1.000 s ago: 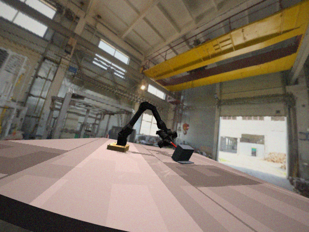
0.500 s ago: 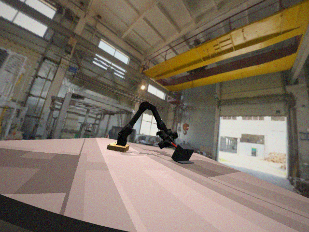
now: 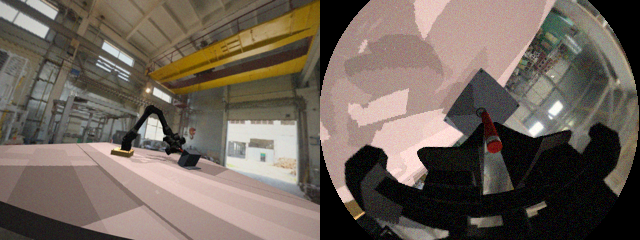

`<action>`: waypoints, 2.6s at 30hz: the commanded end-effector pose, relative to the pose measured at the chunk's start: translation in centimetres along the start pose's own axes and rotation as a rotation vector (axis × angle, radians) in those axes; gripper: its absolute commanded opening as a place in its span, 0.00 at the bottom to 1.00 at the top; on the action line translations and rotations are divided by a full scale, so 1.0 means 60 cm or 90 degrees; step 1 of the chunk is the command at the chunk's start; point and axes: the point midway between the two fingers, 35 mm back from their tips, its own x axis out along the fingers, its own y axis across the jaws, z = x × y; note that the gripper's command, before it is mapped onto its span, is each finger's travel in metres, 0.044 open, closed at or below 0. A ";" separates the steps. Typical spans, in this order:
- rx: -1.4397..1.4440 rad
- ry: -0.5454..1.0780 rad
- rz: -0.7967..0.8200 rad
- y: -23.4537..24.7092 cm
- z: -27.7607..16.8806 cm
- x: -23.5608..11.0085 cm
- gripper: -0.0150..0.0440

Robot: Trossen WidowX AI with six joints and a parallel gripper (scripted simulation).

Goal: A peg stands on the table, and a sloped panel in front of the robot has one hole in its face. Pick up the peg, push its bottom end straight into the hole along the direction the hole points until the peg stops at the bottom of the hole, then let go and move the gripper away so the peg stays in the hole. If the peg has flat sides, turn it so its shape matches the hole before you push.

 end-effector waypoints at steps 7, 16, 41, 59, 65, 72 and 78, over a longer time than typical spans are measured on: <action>-0.004 0.000 0.002 0.006 -0.001 0.018 0.25; 0.000 0.001 0.000 0.002 -0.001 0.014 0.25; 0.000 0.001 0.000 0.009 -0.001 0.018 0.25; 0.000 0.001 0.000 0.011 -0.001 0.035 0.25; 0.000 0.002 0.000 0.011 -0.001 0.041 0.25; 0.000 0.002 -0.001 0.011 -0.001 0.049 0.25; 0.000 0.002 -0.001 0.011 -0.001 0.056 0.25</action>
